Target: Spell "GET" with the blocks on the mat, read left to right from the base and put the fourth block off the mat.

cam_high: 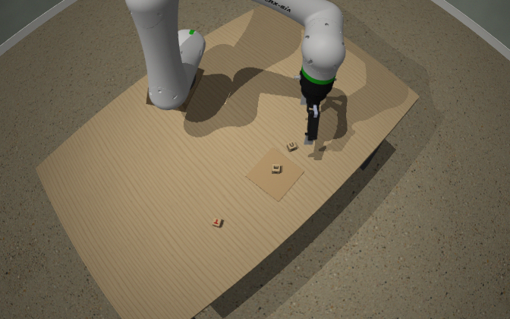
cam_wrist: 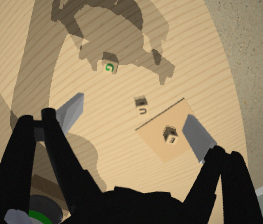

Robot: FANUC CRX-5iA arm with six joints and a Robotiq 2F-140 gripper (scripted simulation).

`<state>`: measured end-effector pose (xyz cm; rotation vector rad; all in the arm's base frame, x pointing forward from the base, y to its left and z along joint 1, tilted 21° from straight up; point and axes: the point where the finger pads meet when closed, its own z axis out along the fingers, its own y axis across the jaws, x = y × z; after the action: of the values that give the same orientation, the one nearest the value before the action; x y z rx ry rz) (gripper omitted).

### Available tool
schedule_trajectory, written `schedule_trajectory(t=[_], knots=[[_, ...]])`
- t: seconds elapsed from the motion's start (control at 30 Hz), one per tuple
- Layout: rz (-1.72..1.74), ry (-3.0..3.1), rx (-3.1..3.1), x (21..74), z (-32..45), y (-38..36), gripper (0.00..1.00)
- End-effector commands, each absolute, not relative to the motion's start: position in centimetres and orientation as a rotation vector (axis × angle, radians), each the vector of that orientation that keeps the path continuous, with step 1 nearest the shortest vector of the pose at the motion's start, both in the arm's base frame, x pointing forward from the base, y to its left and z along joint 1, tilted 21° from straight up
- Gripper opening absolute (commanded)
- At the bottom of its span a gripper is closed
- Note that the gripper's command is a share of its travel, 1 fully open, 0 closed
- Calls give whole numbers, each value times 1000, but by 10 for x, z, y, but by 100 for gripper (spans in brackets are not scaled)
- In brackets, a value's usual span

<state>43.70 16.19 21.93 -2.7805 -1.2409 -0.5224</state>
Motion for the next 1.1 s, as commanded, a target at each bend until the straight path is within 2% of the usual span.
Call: schedule_trajectory(t=[0.0,1.07], knots=[[-515,-1038,-2846,439,218,156,100],[-387,389,-2872,450,206,114,100]])
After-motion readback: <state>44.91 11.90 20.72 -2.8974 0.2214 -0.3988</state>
